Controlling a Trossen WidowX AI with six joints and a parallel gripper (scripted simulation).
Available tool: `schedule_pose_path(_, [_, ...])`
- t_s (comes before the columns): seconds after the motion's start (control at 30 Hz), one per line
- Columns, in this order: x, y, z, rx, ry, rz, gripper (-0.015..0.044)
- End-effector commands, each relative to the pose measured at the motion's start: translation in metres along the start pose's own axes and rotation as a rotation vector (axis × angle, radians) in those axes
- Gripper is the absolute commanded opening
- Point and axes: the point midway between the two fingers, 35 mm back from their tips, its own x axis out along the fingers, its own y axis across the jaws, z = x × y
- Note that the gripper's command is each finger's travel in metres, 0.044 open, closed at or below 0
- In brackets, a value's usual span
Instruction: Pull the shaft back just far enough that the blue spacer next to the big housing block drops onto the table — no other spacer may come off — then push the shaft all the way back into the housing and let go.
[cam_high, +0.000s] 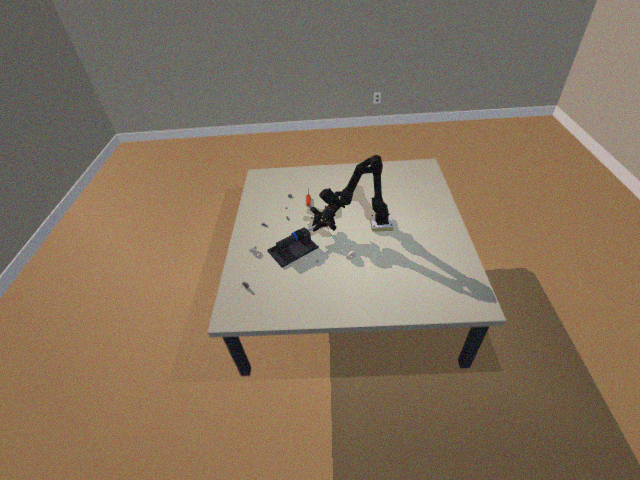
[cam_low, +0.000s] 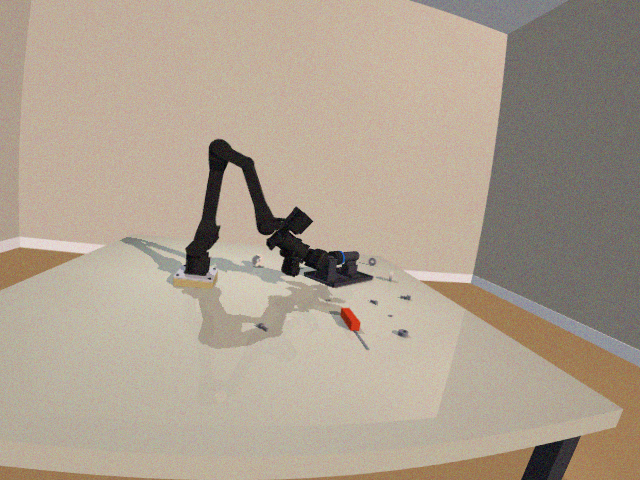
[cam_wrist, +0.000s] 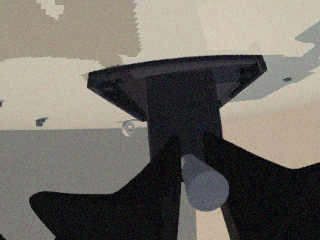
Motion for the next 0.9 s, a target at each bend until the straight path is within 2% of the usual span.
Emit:
schedule_pose_path(0.0, [-0.0007,-0.0002,-0.0001,-0.006,0.001,-0.001,0.0])
schedule_pose_path(0.87, [-0.0028,-0.0002,0.0012,-0.006,0.0,-0.001,0.0])
